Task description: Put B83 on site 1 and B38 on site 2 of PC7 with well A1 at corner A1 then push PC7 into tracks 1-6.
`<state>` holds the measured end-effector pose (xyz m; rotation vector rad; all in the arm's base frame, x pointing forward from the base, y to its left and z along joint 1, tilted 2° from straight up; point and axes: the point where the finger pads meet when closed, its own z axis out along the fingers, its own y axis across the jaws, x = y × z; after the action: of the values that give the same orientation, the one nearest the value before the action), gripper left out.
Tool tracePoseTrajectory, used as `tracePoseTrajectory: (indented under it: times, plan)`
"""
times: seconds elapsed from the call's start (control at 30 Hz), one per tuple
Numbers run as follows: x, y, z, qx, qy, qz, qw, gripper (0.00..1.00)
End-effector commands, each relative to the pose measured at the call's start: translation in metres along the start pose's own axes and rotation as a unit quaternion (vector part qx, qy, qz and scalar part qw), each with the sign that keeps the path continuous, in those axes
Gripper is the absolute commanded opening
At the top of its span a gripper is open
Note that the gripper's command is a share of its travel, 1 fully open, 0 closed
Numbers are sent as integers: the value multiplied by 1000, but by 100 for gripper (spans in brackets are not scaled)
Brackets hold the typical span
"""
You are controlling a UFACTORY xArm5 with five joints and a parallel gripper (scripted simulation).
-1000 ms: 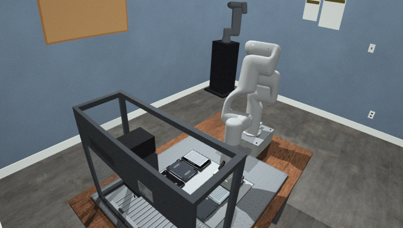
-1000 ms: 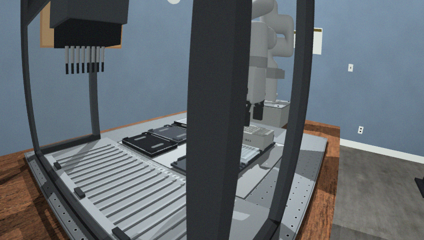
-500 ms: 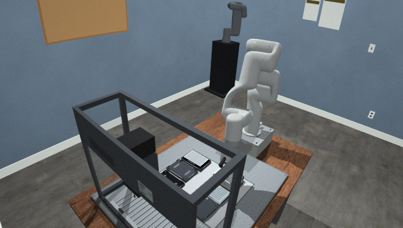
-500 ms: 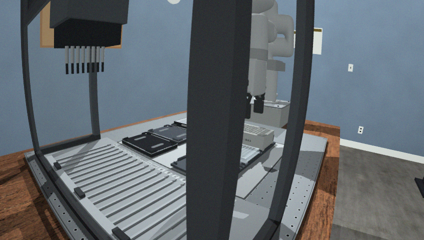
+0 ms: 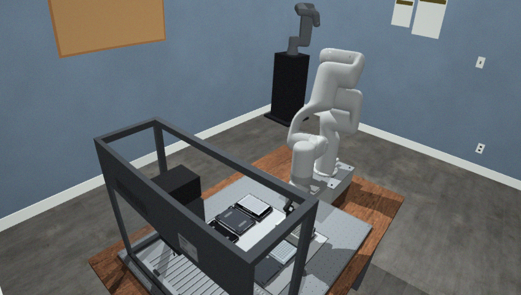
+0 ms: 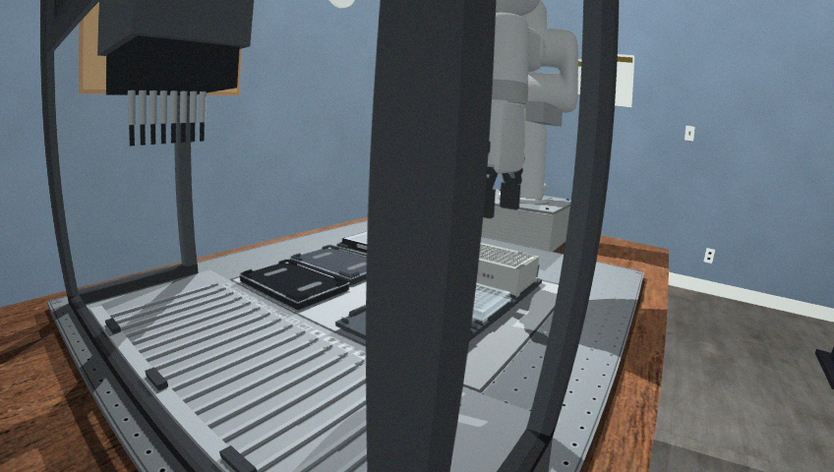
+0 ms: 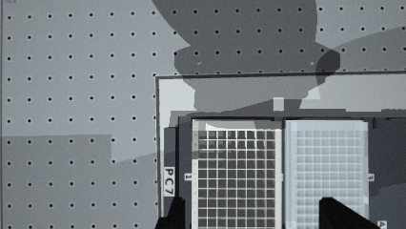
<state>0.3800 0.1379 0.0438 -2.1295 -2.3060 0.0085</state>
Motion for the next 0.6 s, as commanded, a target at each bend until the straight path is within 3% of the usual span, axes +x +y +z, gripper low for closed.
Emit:
tracePoseTrajectory:
  times: [0.0, 0.57]
  plan:
    - [1, 1, -8, -6, -12, 0, 1000, 100]
    - [1, 1, -33, -6, -12, 0, 1000, 100]
